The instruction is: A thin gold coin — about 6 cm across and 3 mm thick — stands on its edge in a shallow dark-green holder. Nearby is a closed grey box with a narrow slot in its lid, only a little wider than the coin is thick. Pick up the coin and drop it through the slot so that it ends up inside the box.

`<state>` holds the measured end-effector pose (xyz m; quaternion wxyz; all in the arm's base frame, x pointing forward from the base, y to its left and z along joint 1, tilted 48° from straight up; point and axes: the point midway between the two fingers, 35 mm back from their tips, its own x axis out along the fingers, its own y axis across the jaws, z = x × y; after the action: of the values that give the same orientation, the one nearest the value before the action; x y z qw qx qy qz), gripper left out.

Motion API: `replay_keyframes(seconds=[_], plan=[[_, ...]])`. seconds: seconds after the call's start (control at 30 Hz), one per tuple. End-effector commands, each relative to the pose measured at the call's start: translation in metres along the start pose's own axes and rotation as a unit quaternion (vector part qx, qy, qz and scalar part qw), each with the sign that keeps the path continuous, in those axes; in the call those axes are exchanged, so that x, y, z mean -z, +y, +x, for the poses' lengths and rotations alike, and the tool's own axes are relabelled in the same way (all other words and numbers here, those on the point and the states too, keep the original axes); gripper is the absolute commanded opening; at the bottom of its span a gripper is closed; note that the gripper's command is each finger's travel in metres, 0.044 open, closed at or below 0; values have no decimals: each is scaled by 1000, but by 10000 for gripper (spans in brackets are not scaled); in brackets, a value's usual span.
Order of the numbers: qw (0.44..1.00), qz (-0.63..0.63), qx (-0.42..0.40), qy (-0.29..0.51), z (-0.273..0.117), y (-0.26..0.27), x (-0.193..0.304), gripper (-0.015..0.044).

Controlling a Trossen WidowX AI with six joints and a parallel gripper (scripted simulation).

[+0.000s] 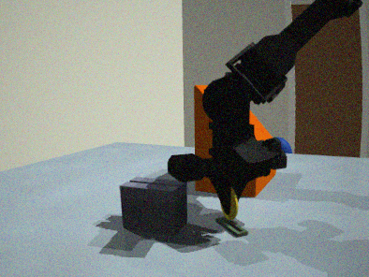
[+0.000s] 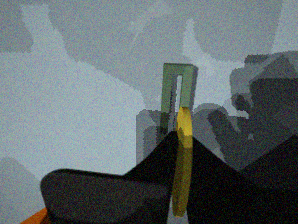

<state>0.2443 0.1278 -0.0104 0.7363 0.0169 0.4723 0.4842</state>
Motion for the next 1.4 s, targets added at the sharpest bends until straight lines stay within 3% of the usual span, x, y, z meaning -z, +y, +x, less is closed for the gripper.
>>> replay_keyframes(seconds=[0.0,1.0,1.37], plan=[[1000,-7,3,-3,-11,-3,-4,0],[1000,-9,1,-6,-80,2,-3,0],[983,-186,2,-6,-80,1,-7,0]])
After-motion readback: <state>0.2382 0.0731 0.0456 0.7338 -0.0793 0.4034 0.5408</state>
